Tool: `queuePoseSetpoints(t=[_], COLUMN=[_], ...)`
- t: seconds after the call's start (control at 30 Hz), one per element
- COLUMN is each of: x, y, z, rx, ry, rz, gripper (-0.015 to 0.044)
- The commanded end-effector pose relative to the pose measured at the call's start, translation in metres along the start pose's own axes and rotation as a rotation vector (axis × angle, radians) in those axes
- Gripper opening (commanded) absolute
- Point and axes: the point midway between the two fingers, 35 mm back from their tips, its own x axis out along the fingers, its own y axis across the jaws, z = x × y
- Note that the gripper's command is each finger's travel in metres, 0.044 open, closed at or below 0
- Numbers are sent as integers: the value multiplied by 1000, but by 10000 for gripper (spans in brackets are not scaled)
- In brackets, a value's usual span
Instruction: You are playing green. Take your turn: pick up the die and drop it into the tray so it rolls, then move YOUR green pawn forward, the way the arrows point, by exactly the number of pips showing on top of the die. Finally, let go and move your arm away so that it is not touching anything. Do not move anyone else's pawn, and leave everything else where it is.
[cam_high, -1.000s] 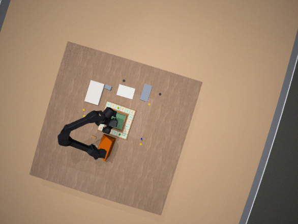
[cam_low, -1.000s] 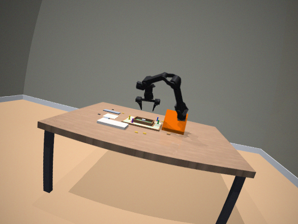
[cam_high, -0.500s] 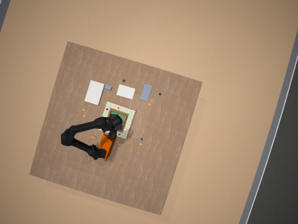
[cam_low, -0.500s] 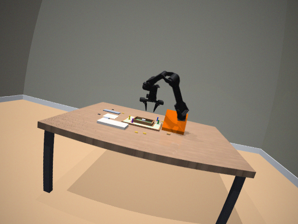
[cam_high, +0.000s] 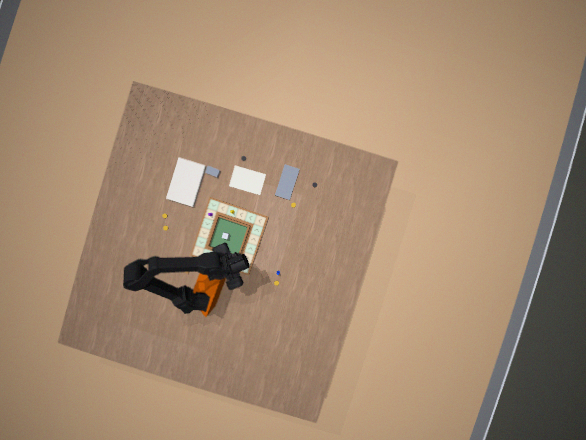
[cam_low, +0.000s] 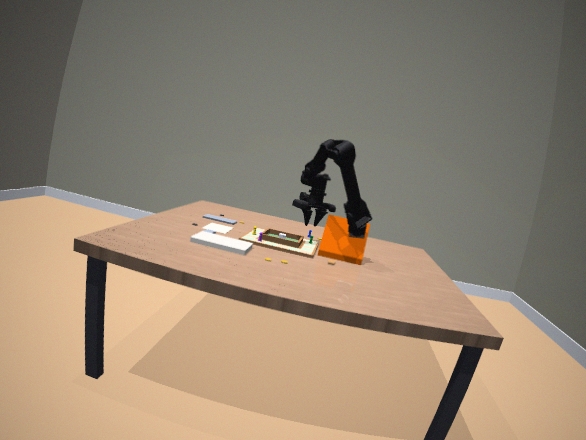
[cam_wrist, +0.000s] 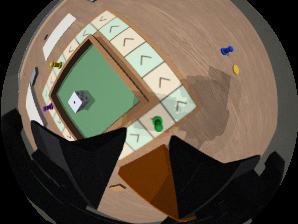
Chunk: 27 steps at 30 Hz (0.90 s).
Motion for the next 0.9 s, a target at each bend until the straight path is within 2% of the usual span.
queuePoseSetpoints(t=[0.0, 0.23, 0.87], x=[7, 8, 41], y=[-14, -15, -14], z=[-8, -8, -7], rx=[-99, -99, -99], ry=[13, 13, 13], rz=[10, 10, 11], gripper=[200, 200, 200])
